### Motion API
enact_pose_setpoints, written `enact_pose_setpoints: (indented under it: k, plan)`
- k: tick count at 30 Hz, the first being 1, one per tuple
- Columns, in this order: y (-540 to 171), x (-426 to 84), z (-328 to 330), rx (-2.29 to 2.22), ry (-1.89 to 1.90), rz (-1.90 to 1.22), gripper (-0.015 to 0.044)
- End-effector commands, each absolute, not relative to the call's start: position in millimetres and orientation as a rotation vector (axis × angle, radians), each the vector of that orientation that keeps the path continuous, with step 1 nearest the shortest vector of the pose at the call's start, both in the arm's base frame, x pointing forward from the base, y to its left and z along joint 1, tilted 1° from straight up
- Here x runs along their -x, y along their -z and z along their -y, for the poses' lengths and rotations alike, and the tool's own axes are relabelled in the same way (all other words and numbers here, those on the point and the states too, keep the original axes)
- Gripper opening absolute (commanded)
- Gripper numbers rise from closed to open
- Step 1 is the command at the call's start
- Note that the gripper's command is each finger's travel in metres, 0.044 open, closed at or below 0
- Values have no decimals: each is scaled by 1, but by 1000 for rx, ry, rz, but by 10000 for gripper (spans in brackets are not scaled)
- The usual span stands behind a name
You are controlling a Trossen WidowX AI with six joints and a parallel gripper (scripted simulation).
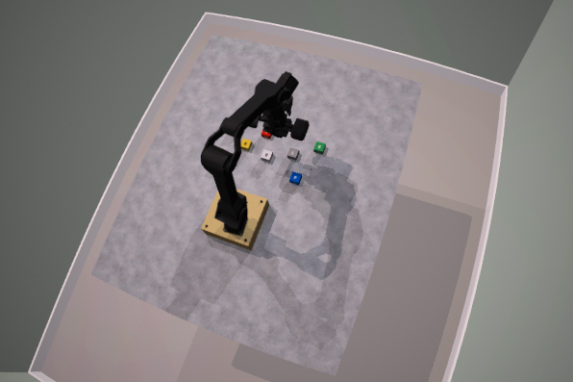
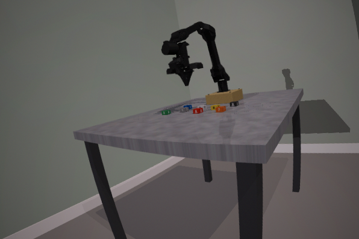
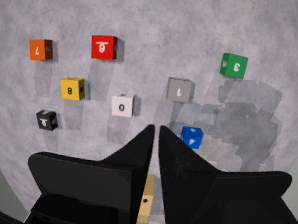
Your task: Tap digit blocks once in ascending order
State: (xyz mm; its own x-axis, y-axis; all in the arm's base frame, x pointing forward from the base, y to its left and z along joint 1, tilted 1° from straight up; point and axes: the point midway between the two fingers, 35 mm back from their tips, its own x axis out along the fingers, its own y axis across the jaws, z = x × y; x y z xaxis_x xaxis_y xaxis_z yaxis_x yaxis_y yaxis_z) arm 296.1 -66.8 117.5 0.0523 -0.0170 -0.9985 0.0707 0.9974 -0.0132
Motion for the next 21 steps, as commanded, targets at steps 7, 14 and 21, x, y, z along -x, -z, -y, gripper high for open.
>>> enact_pose_setpoints:
  k: [7, 14, 21]
  plan:
    - [-78, -310, 102, -46, 73, -1518, 20]
    - [-38, -309, 101, -46, 73, -1518, 20]
    - [-36, -309, 102, -46, 73, -1518, 20]
